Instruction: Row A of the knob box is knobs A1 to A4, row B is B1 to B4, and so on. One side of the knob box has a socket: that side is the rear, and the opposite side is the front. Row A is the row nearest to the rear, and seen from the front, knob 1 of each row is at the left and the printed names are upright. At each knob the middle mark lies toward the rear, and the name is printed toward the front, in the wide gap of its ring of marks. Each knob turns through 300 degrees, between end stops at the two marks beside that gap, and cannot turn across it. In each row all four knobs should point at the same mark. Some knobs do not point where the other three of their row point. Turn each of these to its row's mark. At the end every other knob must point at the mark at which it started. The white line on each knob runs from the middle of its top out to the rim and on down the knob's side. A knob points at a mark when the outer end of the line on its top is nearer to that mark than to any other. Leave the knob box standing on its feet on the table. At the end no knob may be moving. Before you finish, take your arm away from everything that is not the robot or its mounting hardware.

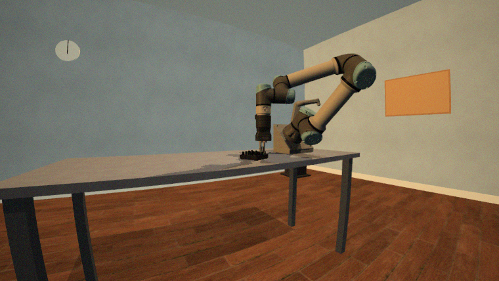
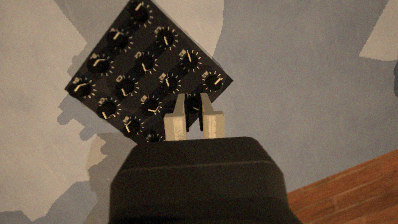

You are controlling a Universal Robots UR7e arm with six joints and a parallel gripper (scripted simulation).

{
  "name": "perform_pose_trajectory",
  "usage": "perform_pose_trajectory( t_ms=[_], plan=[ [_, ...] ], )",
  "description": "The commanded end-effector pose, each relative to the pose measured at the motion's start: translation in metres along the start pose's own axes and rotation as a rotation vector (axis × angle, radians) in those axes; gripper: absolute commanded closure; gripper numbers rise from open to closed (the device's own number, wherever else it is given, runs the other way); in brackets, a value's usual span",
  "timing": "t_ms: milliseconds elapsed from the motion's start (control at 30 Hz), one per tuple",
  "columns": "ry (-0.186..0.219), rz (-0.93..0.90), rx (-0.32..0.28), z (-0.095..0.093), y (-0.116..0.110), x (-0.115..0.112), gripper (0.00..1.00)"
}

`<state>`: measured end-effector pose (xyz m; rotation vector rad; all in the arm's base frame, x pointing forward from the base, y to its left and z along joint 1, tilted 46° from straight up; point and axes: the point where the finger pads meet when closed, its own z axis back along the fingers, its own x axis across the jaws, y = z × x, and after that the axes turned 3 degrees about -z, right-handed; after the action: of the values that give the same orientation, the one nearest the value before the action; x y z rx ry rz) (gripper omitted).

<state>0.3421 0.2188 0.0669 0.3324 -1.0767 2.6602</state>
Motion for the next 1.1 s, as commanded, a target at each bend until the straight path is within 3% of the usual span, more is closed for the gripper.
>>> perform_pose_trajectory(
  t_ms=[0, 400, 1067],
  plan=[
    [-0.004, 0.113, -0.006, 0.0003, 0.0, -0.0004, 0.7],
    [-0.003, 0.363, -0.006, 0.0003, 0.0, -0.0004, 0.7],
    [-0.002, 0.63, -0.007, 0.0003, 0.0, -0.0004, 0.7]
  ],
)
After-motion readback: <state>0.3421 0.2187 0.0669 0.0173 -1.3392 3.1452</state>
